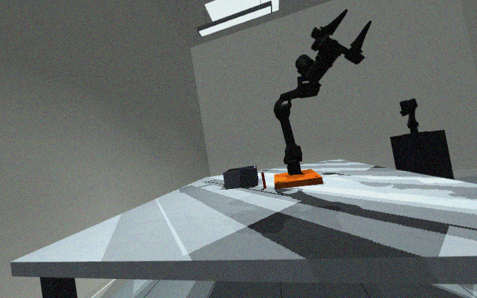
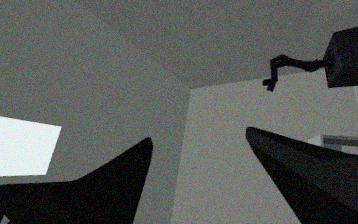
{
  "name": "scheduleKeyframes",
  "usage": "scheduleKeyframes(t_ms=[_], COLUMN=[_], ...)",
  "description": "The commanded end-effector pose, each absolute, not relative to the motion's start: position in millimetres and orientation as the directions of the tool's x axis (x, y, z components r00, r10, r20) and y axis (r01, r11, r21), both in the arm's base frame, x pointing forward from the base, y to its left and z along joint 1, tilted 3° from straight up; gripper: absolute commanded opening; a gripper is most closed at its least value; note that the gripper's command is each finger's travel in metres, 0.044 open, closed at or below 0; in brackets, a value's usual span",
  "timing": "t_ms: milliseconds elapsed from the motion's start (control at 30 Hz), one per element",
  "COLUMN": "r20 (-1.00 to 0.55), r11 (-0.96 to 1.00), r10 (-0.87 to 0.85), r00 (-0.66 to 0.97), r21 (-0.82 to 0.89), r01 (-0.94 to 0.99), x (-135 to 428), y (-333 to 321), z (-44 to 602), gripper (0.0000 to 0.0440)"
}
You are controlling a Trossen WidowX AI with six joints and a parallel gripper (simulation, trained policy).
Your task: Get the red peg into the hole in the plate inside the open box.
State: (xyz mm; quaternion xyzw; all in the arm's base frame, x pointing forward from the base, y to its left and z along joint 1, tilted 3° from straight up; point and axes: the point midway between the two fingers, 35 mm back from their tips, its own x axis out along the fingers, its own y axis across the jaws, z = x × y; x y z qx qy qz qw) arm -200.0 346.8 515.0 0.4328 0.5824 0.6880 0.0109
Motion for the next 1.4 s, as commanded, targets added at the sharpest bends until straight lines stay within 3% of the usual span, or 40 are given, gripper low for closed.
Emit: scheduleKeyframes(t_ms=[0,33,700,1033,1367], r20=[0.577,0.567,0.127,-0.135,-0.401], r11=[-0.323,-0.325,-0.07,0.14,0.37], r10=[0.541,0.567,0.957,0.99,0.902], r00=[-0.612,-0.597,-0.263,-0.041,0.159], r21=[0.814,0.82,0.974,0.976,0.909], r01=[0.482,0.471,0.217,0.165,0.191], x=[-194,-188,-44,34,103], y=[351,355,419,407,365], z=[514,512,405,345,287], gripper=[0.0421,0.044,0.044,0.044,0.044])
